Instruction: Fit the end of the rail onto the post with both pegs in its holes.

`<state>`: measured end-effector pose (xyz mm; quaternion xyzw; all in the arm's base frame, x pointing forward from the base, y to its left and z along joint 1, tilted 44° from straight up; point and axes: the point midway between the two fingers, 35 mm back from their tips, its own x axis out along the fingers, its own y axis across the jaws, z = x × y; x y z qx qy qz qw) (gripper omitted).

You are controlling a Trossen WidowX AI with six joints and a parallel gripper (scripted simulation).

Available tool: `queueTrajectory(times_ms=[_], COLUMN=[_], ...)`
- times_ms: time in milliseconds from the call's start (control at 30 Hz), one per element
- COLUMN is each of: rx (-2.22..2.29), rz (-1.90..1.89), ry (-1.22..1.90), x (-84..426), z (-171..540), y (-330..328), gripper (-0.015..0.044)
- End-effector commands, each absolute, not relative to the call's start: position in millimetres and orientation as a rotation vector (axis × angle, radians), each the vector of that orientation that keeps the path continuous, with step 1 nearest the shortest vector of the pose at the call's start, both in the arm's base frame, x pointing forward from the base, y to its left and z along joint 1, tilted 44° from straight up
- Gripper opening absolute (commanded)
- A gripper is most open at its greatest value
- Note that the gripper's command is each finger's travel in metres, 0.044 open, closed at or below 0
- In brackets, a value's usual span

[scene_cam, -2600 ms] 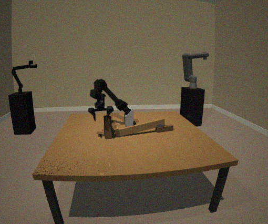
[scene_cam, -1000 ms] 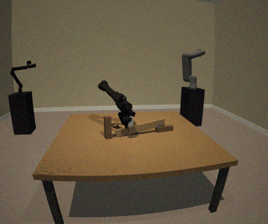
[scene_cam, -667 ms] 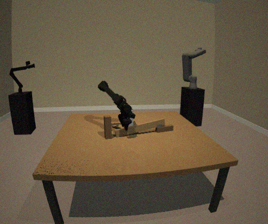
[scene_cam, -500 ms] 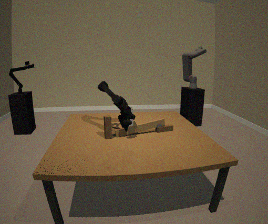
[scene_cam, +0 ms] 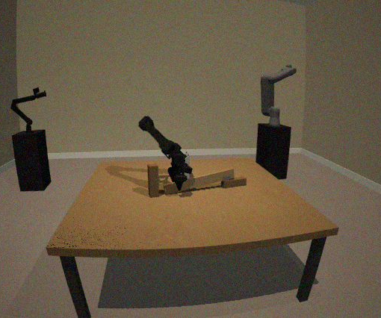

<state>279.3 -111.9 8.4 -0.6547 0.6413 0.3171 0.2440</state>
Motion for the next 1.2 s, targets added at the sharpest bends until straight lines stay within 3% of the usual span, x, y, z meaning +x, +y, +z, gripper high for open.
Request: queueTrajectory(times_ms=[0, 167, 667, 900, 1167], rx=[-1.786, -1.786, -1.786, -1.786, -1.786], rz=[0.883, 0.883, 0.883, 0.883, 0.883], ry=[1.770, 1.770, 1.770, 1.770, 1.770], x=[273.8, 273.3, 273.3, 273.3, 273.3], z=[-0.4, -1.9, -1.9, -1.9, -1.9], y=[-118.7, -120.3, -120.3, -120.3, -120.3], gripper=[0.0440, 0.0440, 0.0046, 0.0000, 0.0000])
